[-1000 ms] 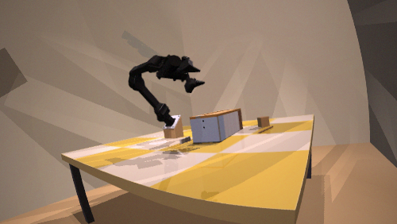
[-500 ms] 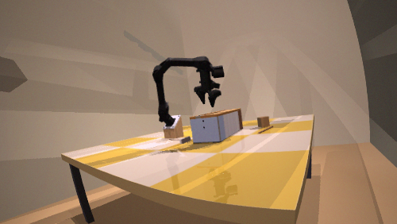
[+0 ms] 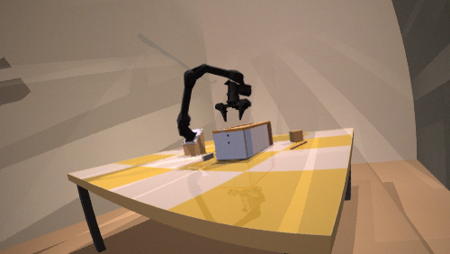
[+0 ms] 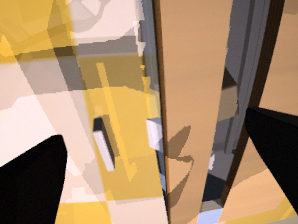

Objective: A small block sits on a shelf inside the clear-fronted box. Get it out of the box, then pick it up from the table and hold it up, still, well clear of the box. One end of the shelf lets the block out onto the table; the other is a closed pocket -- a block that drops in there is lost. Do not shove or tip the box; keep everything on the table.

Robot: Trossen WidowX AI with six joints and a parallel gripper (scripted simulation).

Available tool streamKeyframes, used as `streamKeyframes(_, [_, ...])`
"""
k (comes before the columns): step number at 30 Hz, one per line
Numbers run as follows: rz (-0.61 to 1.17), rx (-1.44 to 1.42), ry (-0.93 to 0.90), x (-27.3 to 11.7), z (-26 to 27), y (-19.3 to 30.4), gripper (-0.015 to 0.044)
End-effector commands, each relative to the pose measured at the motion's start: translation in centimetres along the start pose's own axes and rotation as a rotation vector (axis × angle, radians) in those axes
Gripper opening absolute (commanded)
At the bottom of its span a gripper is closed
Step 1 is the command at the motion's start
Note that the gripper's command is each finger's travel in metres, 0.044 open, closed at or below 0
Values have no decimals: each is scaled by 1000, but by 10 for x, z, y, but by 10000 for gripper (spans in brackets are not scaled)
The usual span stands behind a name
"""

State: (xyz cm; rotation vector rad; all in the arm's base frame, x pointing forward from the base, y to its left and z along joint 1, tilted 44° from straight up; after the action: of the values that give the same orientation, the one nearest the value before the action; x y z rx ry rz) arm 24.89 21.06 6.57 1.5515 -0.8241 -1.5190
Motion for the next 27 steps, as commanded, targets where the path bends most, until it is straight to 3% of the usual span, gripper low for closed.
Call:
streamKeyframes(1, [8, -9, 5, 4, 0, -1, 400])
streamKeyframes(27, [8, -9, 6, 46, -3, -10, 400])
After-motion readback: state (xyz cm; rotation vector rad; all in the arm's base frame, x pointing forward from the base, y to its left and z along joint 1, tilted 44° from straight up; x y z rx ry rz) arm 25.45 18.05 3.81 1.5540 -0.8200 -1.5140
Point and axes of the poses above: the point midway between the two fingers, 35 mm back from their tips, its own x axis out along the fingers, its own z axis across the jaws, y = z × x, the point moved 10 cm from there along -x, back along the fingers, and after that the axes turned 4 degrees about x, right-handed, at the moved point
